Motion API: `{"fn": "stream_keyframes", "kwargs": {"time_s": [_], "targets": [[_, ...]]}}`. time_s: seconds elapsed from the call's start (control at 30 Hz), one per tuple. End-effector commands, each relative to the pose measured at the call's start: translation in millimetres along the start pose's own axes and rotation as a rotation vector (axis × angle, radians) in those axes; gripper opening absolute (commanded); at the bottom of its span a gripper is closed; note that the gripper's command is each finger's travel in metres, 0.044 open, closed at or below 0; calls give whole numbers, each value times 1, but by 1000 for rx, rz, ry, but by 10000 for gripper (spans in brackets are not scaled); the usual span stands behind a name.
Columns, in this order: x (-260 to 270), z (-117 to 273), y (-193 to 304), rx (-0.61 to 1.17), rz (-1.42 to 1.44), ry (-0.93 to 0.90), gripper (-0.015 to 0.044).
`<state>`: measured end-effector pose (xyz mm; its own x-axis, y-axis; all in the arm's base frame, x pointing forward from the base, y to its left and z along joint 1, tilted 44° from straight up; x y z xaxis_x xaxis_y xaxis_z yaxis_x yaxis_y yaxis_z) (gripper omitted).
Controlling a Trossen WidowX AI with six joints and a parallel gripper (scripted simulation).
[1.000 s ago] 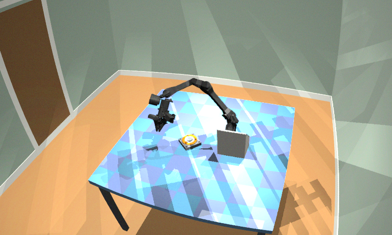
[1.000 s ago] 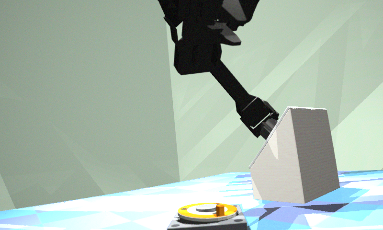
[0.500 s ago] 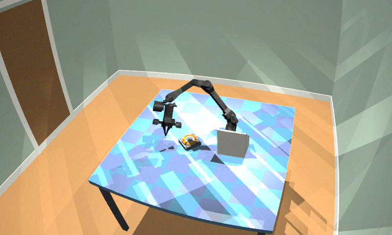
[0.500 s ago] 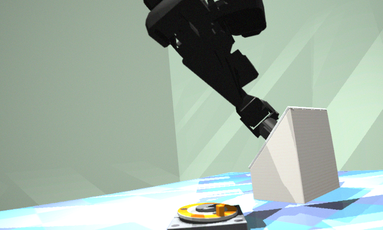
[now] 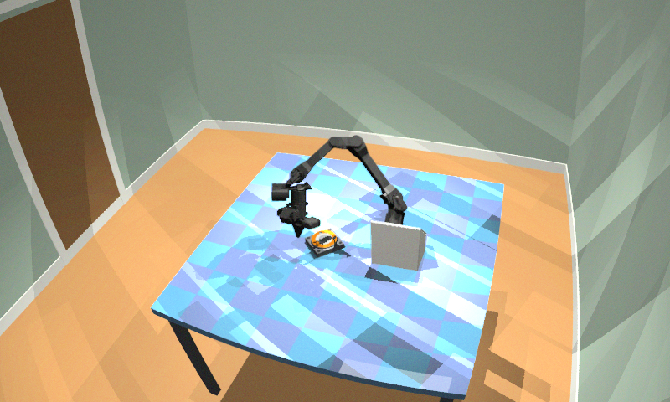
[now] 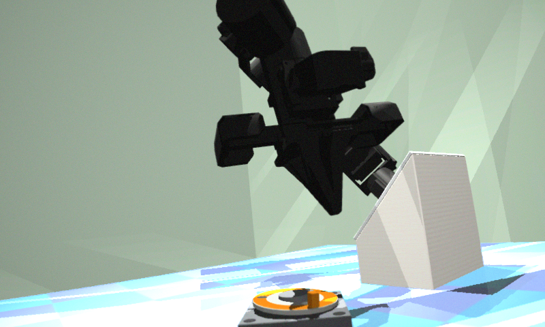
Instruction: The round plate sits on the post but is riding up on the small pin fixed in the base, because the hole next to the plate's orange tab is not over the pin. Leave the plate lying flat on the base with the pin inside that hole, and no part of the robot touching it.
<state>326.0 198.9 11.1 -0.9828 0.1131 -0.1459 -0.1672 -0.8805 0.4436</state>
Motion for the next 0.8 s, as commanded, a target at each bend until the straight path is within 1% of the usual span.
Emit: {"fn": "stream_keyframes", "kwargs": {"time_s": [0.0, 0.27, 0.77], "targets": [[27, -19, 49, 166, -824, 119, 0], [41, -28, 66, 206, -1186, 199, 0], [40, -28, 65, 206, -1188, 200, 0]]}}
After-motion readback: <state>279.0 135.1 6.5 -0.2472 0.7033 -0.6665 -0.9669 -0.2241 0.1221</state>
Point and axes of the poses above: the point midway between the two fingers, 35 mm back from their tips, its own z axis back along the fingers, its own x axis across the jaws, y = z × x, the point moved 10 cm from there along z, back along the fingers, and after that the axes turned 7 degrees about z, right-handed, at the moved point
